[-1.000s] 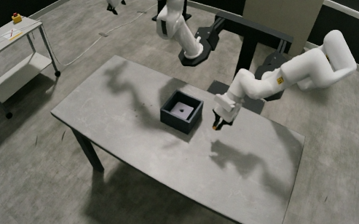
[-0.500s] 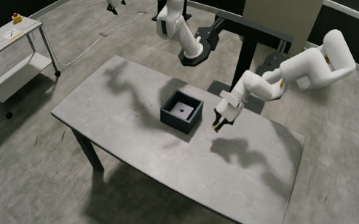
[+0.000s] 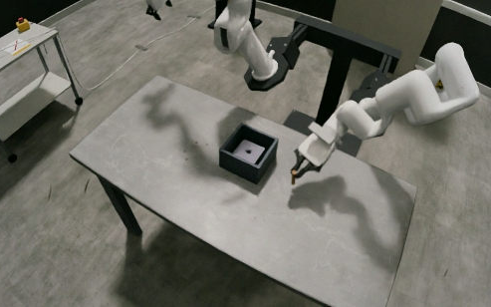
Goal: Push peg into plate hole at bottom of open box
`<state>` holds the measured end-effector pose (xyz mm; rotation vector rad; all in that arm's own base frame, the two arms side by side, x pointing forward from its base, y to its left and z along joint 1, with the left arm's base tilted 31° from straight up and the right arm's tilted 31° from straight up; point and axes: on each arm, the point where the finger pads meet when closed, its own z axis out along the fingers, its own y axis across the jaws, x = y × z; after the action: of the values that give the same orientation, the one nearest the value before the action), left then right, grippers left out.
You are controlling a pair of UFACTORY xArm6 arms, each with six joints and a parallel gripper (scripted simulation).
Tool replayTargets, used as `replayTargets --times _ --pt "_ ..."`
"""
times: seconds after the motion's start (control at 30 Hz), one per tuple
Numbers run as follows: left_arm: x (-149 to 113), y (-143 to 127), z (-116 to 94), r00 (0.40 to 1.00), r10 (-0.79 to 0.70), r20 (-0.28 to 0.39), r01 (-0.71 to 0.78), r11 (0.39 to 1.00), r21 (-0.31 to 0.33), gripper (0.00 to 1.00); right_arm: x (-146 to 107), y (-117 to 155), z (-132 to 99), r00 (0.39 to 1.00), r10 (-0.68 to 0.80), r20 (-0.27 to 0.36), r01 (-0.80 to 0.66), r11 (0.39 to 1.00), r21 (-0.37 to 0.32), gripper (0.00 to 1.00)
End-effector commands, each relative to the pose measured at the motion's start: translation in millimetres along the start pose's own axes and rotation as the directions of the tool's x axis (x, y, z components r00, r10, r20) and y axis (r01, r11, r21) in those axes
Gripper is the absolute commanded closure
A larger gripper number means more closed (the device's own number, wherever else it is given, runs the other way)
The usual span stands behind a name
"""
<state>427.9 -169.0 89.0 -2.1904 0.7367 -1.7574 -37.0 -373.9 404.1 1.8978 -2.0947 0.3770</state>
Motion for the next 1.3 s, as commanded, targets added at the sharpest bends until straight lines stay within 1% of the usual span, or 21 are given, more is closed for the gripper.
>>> replayTargets --times 0.0,0.17,0.23,0.53,1.07,1.27 --pt "0.1 -0.4 0.3 0.998 -0.001 -0.061 0.001 1.000 0.002 1.00 0.4 0.1 -0.8 1.000 0.000 -0.002 0.000 1.000 0.000 0.00" --pt "-0.3 -1.0 1.0 0.994 0.001 -0.108 -0.001 1.000 0.004 1.00 0.4 0.1 -0.8 1.000 0.000 -0.002 0.000 1.000 0.000 0.00" --pt "-0.3 -1.0 1.0 0.994 0.001 -0.108 -0.001 1.000 0.004 1.00 0.4 0.1 -0.8 1.000 0.000 -0.002 0.000 1.000 0.000 0.00" --pt "0.0 -0.6 0.5 0.988 0.000 -0.155 0.000 1.000 0.002 1.00 0.4 0.1 -0.8 1.000 0.000 -0.002 0.000 1.000 0.000 0.00" --pt "-0.2 -0.3 0.4 0.986 -0.001 -0.166 0.001 1.000 0.001 1.00 0.4 0.1 -0.8 1.000 0.000 -0.002 0.000 1.000 0.000 0.00" --pt "-5.1 -0.3 3.2 0.986 -0.001 -0.166 0.001 1.000 0.001 1.00 0.4 0.1 -0.8 1.000 0.000 -0.002 0.000 1.000 0.000 0.00"
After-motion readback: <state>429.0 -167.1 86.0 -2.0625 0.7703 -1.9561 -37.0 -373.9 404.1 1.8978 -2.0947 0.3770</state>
